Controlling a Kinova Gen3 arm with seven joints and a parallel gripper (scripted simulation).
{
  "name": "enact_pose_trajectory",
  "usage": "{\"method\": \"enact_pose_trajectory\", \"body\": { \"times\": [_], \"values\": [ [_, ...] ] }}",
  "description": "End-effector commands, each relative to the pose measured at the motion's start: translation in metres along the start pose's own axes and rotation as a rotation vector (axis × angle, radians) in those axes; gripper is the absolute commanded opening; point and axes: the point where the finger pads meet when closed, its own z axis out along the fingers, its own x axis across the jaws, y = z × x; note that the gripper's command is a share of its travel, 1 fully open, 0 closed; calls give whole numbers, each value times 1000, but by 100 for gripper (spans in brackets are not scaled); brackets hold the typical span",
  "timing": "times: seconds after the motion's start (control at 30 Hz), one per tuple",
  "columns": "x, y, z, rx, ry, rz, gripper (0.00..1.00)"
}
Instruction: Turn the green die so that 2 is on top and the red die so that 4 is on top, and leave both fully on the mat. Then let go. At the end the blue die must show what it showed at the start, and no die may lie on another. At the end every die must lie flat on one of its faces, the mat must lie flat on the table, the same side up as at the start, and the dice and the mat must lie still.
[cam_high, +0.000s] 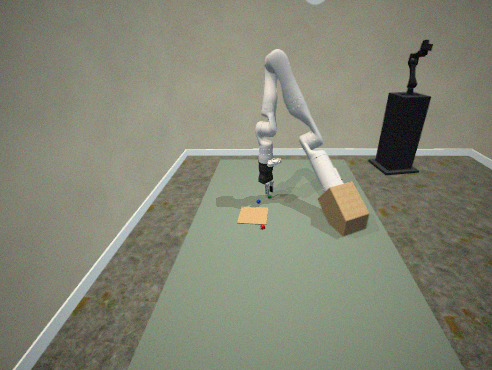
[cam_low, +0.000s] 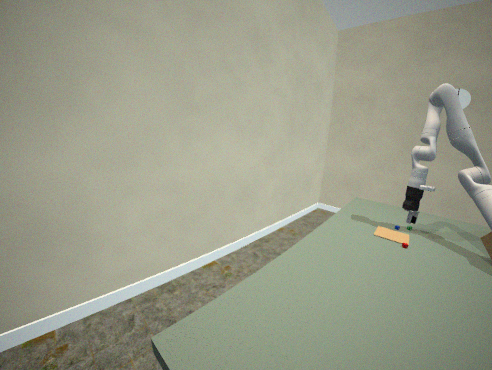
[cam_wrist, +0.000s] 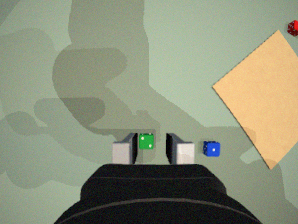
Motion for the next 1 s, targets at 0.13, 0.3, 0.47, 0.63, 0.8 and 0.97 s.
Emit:
{"method": "enact_pose_trajectory", "body": {
  "times": [0.13, 0.3, 0.47, 0.63, 0.8, 0.97],
  "values": [
    [-5, 1, 7, -4, -18, 3, 64],
    [-5, 1, 10, -4, -18, 3, 64],
    [-5, 1, 12, -4, -18, 3, 64],
    [-5, 1, 12, -4, -18, 3, 64],
    [-5, 1, 12, -4, -18, 3, 64],
    [-5, 1, 12, -4, -18, 3, 64]
  ]
}}
